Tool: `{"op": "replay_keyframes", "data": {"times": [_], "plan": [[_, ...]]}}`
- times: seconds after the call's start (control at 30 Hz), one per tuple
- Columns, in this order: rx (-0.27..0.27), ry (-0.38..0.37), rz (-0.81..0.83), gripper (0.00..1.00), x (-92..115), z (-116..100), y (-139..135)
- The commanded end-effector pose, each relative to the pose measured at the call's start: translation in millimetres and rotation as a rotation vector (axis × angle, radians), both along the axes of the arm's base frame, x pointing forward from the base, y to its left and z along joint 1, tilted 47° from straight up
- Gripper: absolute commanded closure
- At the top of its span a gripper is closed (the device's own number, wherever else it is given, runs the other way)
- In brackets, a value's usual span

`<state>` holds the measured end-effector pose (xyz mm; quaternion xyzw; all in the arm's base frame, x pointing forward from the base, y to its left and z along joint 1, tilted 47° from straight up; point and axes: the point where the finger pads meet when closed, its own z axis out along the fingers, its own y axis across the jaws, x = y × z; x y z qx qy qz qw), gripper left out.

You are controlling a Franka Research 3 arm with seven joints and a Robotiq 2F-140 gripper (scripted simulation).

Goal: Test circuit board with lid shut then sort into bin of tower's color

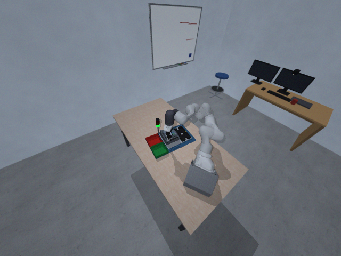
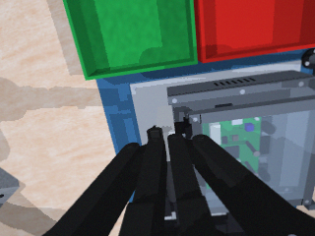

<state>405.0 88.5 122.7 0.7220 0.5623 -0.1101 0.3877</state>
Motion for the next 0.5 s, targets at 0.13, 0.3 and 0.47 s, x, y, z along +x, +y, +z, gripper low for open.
{"op": "replay_keyframes", "data": {"times": [0.13, 0.3, 0.47], "plan": [[0.003, 0.000, -0.002, 1.00, 1.0, -2.7, -1.7], [0.003, 0.000, -0.002, 1.00, 1.0, -2.8, -1.7], [0.003, 0.000, -0.002, 1.00, 1.4, -3.5, -2.5]]}}
